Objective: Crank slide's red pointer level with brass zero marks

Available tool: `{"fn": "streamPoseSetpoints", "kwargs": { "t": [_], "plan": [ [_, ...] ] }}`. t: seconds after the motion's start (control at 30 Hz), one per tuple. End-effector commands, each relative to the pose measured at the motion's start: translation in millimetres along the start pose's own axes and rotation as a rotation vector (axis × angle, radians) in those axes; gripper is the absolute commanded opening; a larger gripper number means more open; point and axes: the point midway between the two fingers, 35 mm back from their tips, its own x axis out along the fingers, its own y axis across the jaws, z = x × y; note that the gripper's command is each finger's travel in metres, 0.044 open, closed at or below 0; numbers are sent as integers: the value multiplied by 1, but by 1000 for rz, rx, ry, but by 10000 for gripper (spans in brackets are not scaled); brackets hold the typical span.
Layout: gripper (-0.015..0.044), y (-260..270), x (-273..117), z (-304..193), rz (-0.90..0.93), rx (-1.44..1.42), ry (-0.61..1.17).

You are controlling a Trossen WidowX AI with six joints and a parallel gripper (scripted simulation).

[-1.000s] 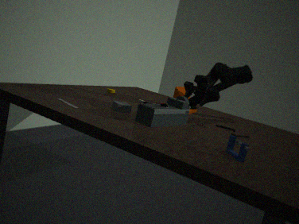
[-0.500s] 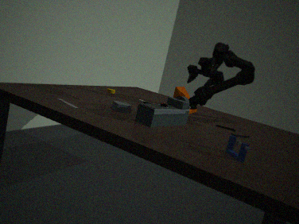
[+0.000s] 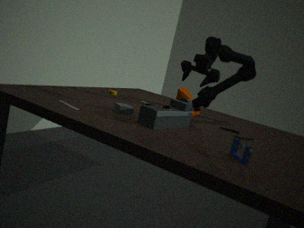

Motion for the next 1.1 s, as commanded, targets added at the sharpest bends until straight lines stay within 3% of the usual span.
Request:
{"fn": "streamPoseSetpoints", "kwargs": {
  "t": [0.0, 0.53, 0.87, 1.07],
  "plan": [
    [440, -8, 9, 15, 32, -61, 1],
    [440, -58, 53, 54, 145, -276, -4],
    [440, -55, 89, 24, 146, -276, -4],
    [440, -55, 89, 24, 146, -276, -4]
  ]
}}
